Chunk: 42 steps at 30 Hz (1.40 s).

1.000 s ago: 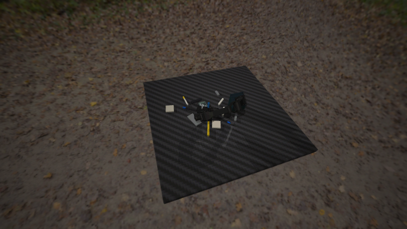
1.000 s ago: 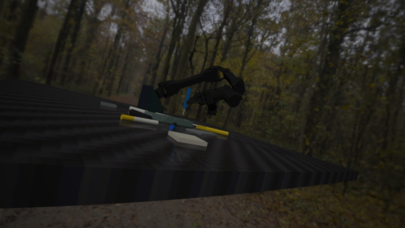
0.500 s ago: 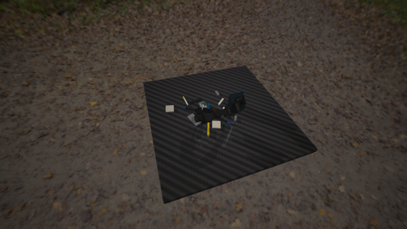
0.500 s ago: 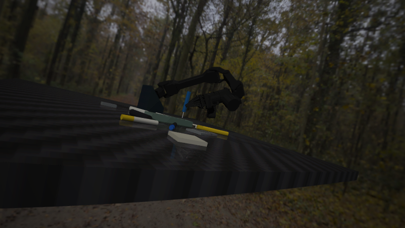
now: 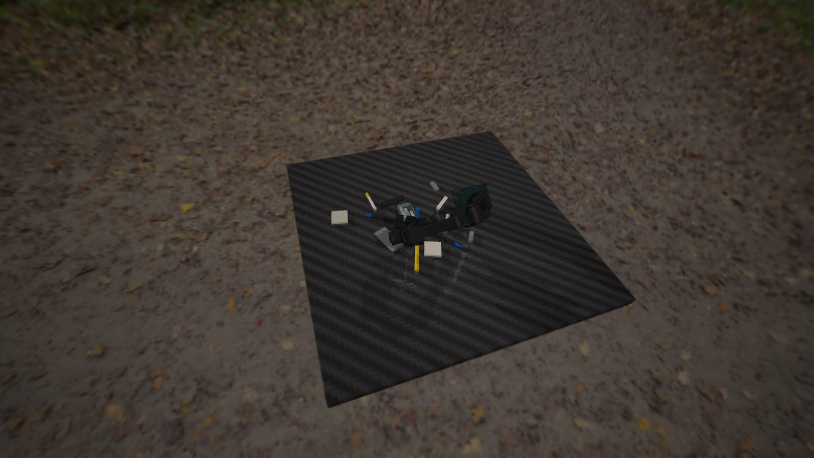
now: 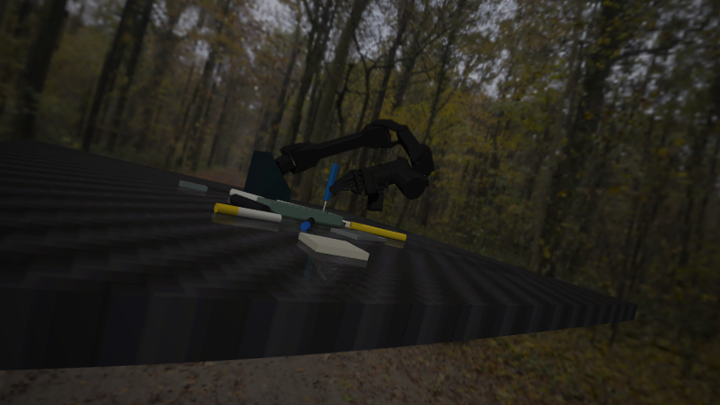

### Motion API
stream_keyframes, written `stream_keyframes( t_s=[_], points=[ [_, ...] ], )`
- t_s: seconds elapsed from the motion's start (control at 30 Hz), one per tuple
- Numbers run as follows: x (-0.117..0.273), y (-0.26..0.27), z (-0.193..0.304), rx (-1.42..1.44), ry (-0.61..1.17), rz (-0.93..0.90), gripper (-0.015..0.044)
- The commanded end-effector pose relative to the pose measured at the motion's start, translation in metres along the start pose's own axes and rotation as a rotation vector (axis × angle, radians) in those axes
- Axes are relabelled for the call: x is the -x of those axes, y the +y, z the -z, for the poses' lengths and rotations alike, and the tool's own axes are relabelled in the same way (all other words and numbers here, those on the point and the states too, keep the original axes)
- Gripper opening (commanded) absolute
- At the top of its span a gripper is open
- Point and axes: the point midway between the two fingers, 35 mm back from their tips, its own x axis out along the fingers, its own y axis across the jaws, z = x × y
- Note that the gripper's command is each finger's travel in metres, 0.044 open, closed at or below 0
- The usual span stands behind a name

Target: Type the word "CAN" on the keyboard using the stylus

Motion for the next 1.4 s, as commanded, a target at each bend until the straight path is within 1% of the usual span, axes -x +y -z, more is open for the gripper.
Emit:
stream_keyframes(
  t_s=[0.0,1.37],
  points=[
    [-0.002,0.0,-0.003,-0.004,-0.004,-0.001,0.0081],
    [-0.008,0.0,-0.015,-0.004,-0.005,-0.001,0.0081]
  ],
)
